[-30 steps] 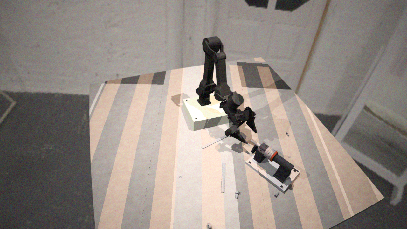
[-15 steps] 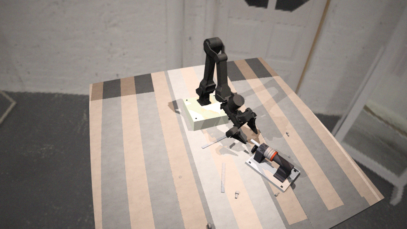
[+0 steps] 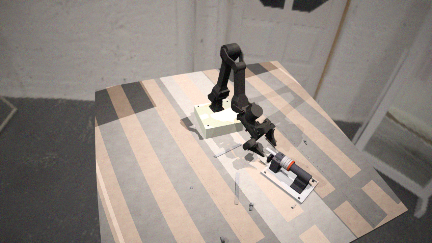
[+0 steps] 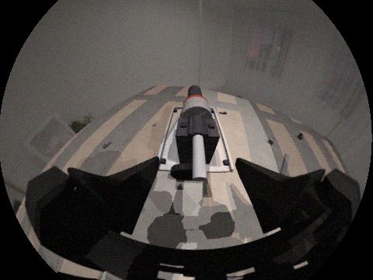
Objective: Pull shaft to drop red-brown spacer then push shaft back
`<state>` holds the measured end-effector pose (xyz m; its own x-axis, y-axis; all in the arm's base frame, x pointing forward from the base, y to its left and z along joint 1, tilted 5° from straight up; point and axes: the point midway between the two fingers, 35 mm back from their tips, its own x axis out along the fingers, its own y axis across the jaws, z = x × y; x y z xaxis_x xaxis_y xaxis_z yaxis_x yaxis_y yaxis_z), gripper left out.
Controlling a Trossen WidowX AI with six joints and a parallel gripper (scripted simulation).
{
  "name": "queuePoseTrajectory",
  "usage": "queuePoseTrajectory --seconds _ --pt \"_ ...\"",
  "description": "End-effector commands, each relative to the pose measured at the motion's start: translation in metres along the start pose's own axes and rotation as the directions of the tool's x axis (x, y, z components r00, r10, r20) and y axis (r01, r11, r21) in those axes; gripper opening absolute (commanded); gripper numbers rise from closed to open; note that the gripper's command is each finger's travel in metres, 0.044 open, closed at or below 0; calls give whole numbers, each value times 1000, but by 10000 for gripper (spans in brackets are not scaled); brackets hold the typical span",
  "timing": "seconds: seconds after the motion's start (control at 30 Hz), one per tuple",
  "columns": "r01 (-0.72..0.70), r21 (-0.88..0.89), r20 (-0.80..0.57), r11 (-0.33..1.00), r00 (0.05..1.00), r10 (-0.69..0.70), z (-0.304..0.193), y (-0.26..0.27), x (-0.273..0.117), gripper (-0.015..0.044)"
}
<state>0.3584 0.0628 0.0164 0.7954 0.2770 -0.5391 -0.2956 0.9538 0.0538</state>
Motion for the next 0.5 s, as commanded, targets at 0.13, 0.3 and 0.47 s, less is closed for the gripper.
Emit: queuePoseTrajectory --seconds 0.13,0.3,0.47 --pt "2 3 4 1000 1000 -2 0 0 13 440" --pt "2 3 4 1000 1000 -2 0 0 13 440" --pt "2 3 4 1000 1000 -2 0 0 13 440"
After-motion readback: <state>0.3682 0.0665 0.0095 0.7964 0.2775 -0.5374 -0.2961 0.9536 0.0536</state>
